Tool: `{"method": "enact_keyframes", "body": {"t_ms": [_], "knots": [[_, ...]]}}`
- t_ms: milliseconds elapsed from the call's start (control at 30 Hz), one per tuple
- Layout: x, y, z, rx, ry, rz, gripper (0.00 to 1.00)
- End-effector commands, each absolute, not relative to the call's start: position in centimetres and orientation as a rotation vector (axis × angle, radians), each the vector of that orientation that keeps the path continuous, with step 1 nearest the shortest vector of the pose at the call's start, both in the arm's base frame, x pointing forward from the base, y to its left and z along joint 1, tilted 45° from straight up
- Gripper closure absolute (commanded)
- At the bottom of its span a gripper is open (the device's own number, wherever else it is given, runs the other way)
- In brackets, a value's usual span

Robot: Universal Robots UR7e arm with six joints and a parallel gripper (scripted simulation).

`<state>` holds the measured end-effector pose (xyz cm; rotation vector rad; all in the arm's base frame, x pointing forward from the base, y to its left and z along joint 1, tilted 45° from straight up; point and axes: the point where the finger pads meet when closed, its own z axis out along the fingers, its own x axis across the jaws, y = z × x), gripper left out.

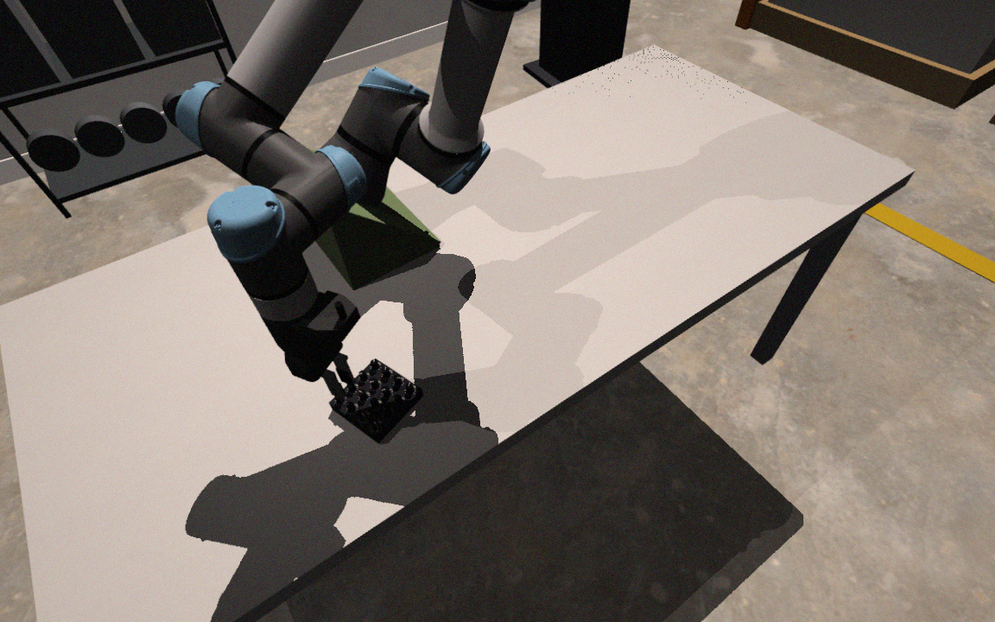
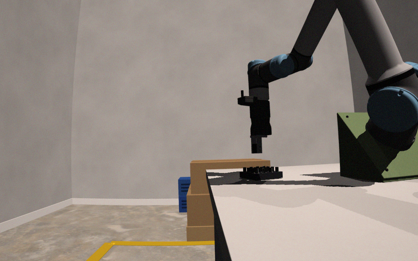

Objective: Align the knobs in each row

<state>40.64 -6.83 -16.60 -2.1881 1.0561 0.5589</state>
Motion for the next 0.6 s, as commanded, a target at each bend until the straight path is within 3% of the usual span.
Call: {"method": "enact_keyframes", "body": {"t_ms": [0,567], "knots": [[40.43,-7.10,-16.56,-2.120,1.236,0.627,0.54],[40.37,-7.27,-16.63,-2.064,1.358,0.675,0.54]]}}
